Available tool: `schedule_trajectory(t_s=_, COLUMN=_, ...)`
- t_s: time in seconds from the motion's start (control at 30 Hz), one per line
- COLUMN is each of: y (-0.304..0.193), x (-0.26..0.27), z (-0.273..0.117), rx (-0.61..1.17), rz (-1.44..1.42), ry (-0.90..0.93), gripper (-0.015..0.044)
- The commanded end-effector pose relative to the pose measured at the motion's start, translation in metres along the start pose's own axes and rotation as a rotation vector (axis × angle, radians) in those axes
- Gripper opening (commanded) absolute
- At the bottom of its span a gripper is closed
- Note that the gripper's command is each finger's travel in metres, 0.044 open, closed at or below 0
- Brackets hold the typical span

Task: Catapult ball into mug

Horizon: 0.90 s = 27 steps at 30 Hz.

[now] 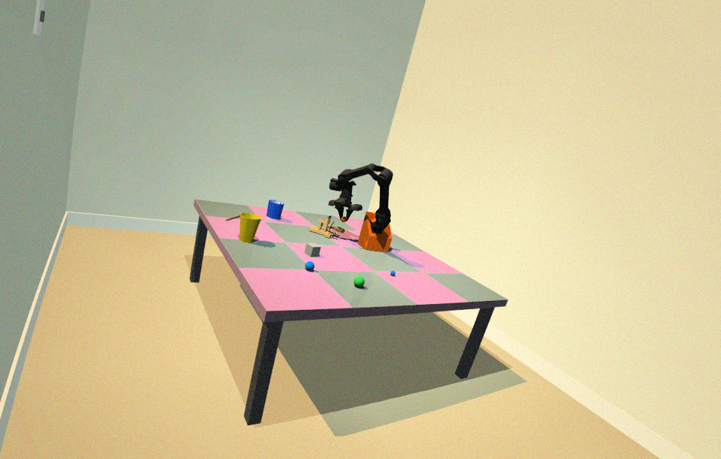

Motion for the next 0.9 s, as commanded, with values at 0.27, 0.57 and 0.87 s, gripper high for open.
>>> schedule_trajectory(t_s=0.27, y=-0.016, x=-0.010, z=0.005, rx=0.019, rz=0.381, ry=0.051, gripper=0.0000)
schedule_trajectory(t_s=0.57, y=-0.029, x=-0.016, z=0.011, rx=0.045, rz=0.682, ry=0.092, gripper=0.0000)
schedule_trajectory(t_s=0.87, y=-0.042, x=-0.022, z=0.018, rx=0.082, rz=0.981, ry=0.130, gripper=0.0000)
Point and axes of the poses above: the point midway between the two fingers, 35 mm back from their tips, its own z axis out along the fingers, its own x axis across the jaws, y = z × x, the point moved 1 cm from there along -z, back along the fingers, and after that the axes turned 11 degrees about -z, right-handed, at the moved point
